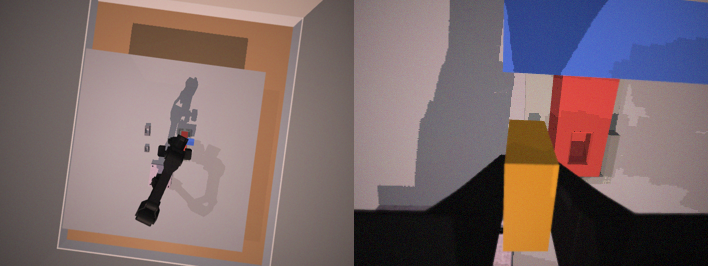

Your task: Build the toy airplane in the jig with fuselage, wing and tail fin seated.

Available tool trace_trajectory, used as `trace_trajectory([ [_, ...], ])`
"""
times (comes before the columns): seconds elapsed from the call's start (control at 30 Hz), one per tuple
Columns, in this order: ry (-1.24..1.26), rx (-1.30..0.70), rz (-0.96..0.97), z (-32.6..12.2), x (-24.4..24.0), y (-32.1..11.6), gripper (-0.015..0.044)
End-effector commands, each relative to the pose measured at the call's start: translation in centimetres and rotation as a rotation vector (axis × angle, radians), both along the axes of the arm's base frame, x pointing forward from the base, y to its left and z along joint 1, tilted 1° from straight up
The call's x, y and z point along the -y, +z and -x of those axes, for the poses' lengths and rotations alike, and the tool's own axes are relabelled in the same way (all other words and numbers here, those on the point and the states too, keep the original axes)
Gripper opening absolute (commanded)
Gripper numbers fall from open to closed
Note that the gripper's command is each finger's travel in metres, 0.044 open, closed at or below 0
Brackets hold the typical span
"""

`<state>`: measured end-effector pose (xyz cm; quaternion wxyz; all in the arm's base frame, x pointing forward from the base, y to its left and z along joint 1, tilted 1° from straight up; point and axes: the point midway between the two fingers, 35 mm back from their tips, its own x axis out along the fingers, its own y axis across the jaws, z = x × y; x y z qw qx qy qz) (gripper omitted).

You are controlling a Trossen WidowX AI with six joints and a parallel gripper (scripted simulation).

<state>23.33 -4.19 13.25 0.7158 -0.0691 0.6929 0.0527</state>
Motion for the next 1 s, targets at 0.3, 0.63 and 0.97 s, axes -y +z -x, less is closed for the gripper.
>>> trace_trajectory([
  [0.3, 0.003, -0.001, -0.007, 0.9, 3.9, -0.8, 0.0],
  [0.63, 0.004, -0.001, -0.009, 1.5, 5.6, -1.2, 0.0067],
  [0.97, 0.004, -0.001, -0.009, 1.5, 5.6, -1.2, 0.0067],
])
